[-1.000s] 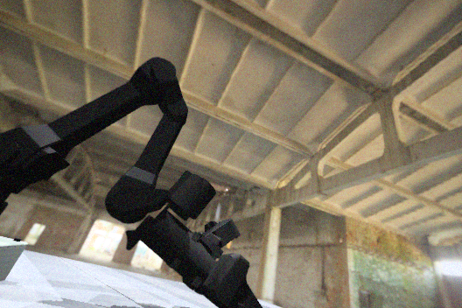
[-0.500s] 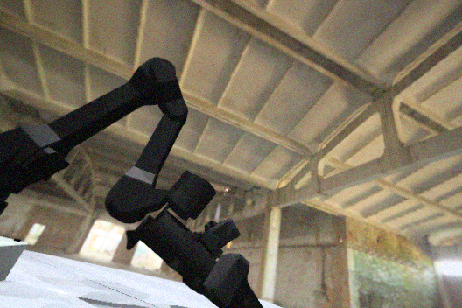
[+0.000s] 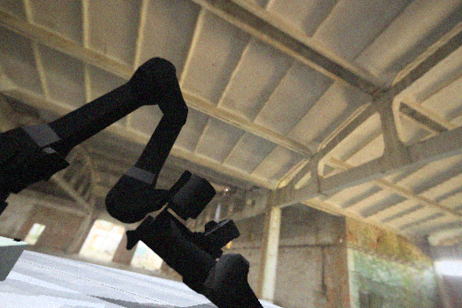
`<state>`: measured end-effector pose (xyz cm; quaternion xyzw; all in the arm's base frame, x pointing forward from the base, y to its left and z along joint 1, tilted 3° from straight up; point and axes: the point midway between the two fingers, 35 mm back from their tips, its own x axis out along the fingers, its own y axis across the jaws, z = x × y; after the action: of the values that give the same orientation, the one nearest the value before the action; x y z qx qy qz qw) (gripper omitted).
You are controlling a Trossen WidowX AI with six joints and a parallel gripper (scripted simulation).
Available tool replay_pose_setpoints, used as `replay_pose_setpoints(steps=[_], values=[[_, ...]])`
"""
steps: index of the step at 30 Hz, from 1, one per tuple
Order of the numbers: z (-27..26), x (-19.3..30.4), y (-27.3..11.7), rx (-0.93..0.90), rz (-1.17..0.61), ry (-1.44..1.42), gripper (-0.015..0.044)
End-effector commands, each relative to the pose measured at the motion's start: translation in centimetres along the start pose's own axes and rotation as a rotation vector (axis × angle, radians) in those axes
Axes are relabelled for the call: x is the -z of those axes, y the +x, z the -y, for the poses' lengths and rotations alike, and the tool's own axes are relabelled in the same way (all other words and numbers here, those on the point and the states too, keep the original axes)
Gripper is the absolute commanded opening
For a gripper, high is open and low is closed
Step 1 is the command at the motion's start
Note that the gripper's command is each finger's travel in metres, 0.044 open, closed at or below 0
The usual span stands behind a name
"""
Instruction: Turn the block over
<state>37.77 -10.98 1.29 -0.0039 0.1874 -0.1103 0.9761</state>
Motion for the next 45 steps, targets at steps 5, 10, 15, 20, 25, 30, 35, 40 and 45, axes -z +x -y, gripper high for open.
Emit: replay_pose_setpoints(steps=[5,10,15,20,25,30,35,40,45], values=[[0.0,-0.5,0.7,-0.004,-0.092,-0.001,0.044],[0.0,-2.3,0.2,-0.004,-0.278,0.001,0.044],[0.0,-4.6,-3.0,-0.003,-0.467,-0.004,0.044],[-0.1,-5.3,-4.5,-0.003,-0.524,-0.007,0.044],[-0.1,-5.3,-4.5,-0.003,-0.524,-0.007,0.044],[-0.1,-5.5,-4.3,-0.003,-0.544,-0.006,0.044],[0.0,-6.7,-2.9,-0.005,-0.693,-0.001,0.044],[0.0,-7.9,-2.2,-0.005,-0.848,0.001,0.044],[0.0,-8.9,-2.0,-0.004,-1.003,-0.001,0.044]])
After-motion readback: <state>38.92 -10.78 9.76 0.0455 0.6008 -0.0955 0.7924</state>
